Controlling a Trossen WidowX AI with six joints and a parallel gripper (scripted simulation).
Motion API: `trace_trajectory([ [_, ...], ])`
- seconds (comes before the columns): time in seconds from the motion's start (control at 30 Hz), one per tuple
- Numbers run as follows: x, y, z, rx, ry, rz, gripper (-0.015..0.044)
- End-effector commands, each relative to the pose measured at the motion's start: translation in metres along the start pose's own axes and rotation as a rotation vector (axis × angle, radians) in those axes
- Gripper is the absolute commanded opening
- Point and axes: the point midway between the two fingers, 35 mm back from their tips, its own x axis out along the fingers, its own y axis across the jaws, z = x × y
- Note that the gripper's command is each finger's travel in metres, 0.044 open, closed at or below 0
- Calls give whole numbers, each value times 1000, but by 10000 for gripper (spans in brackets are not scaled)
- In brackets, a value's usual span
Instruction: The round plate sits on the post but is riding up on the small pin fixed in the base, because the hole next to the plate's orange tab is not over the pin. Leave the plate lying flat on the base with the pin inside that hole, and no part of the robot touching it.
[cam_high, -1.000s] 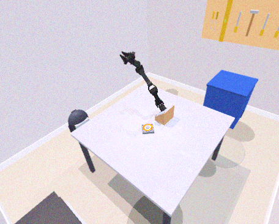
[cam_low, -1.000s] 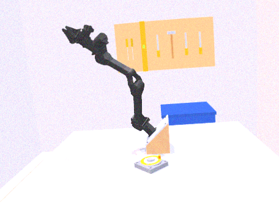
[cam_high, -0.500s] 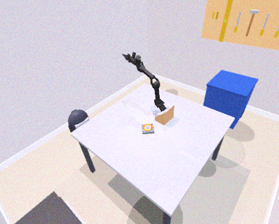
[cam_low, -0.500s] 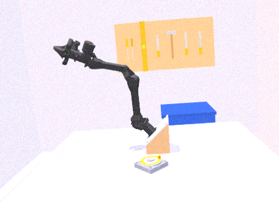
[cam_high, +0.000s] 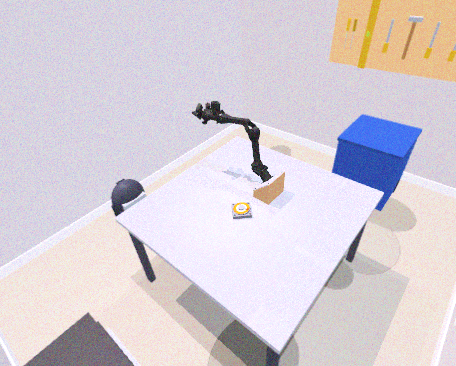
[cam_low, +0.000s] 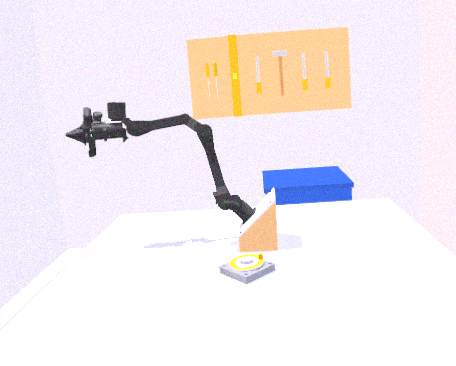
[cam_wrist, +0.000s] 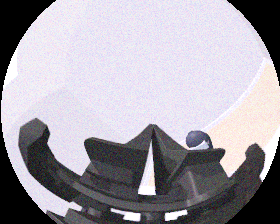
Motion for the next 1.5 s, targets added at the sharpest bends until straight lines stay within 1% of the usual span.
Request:
trace_trajectory([
  [0.0, 18, -36, -49, 69, 118, -87, 0],
  [0.17, 29, -70, -128, 150, 304, -193, 0],
  [0.27, 28, -79, -163, 171, 383, -231, 0],
  [0.3, 27, -83, -187, 182, 439, -256, 0],
  [0.37, 23, -87, -217, 191, 511, -285, 0],
  [0.47, 13, -90, -263, 196, 620, -324, 0],
  [0.53, 8, -90, -281, 194, 666, -338, 0],
  [0.6, -7, -88, -319, 186, 765, -364, 0],
  [0.73, -35, -81, -373, 156, 917, -395, 0],
  [0.77, -37, -81, -377, 152, 929, -398, 0],
  [0.9, -77, -71, -433, 94, 1099, -427, 0],
  [1.0, -108, -64, -465, 41, 1212, -438, 0],
  [1.07, -121, -60, -478, 3, 1253, -426, 0],
  [1.13, -152, -52, -502, -70, 1349, -412, 0],
  [1.27, -202, -40, -532, -187, 1489, -388, 0],
  [1.3, -206, -40, -534, -196, 1499, -386, 0],
  [1.33, -218, -37, -540, -223, 1531, -382, 0],
  [1.4, -256, -30, -554, -315, 1623, -363, 0],
  [1.47, -283, -26, -562, -388, 1685, -344, 0],
])
